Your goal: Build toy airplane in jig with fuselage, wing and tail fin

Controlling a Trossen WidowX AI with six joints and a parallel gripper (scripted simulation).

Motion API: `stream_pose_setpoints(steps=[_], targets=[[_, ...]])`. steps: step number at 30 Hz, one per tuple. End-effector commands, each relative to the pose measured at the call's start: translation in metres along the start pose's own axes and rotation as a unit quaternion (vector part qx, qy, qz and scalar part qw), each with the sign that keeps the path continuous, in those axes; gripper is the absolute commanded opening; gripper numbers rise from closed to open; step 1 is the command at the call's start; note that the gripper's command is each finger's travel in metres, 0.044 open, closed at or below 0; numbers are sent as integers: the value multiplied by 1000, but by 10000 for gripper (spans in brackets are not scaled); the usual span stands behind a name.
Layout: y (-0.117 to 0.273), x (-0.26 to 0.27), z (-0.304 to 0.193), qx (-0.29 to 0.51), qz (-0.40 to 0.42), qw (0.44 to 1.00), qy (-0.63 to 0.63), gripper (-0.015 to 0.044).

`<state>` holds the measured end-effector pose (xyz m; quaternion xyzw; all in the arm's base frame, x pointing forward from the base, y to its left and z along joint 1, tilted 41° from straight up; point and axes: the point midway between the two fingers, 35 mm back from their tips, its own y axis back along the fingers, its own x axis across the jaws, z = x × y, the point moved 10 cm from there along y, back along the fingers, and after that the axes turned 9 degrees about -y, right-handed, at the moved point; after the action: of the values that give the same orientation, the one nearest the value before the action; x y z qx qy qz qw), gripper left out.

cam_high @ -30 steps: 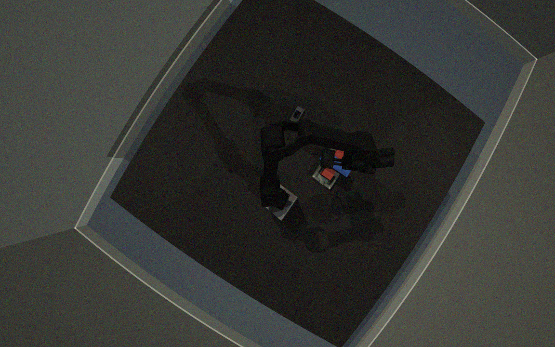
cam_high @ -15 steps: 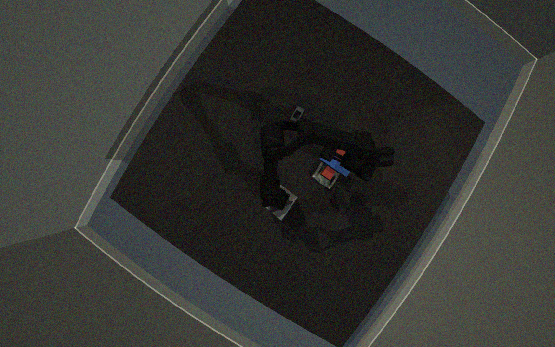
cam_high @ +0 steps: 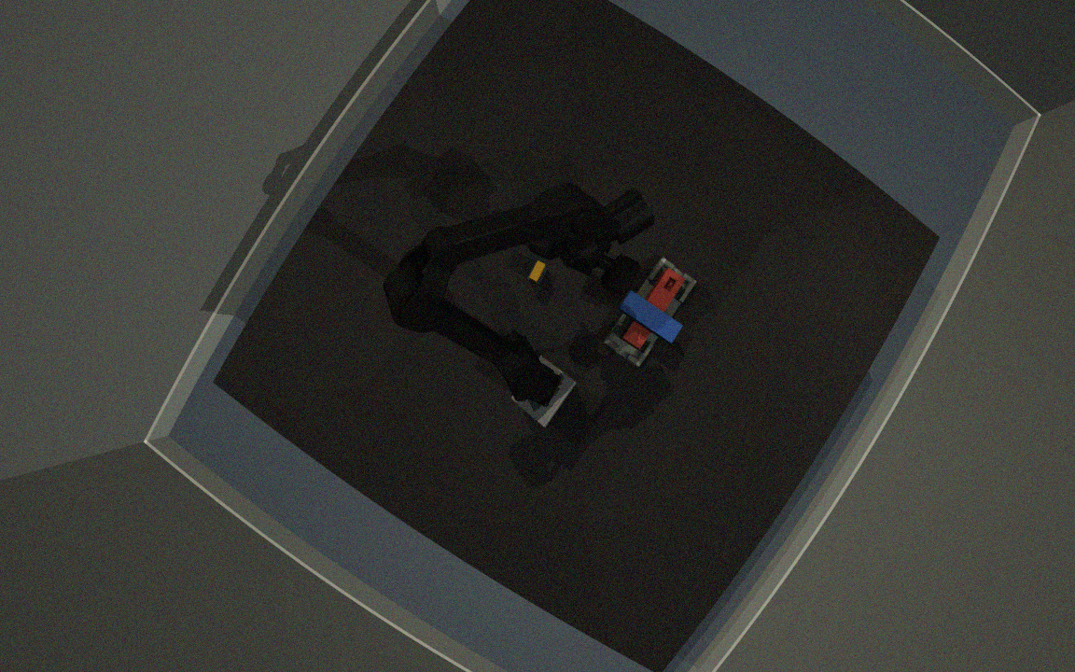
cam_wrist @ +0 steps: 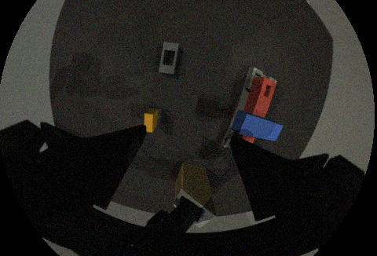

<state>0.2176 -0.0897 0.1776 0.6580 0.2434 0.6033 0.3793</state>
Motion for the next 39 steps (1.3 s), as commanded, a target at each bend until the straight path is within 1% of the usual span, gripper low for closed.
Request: stream_pose_setpoints(steps=[1, 4, 11, 16, 22, 26, 39], targets=[[-4, 48, -32, 5, 19, 1000, -7, 440], [-6, 62, -45, 7, 27, 1000, -8, 440], [-8, 62, -45, 7, 26, 1000, -8, 440], [-60, 65, -46, 7, 28, 1000, -8, 440], [-64, 65, -46, 7, 28, 1000, -8, 440], [-77, 66, -46, 7, 28, 1000, -8, 440], [-93, 67, -45, 7, 27, 1000, -8, 440]])
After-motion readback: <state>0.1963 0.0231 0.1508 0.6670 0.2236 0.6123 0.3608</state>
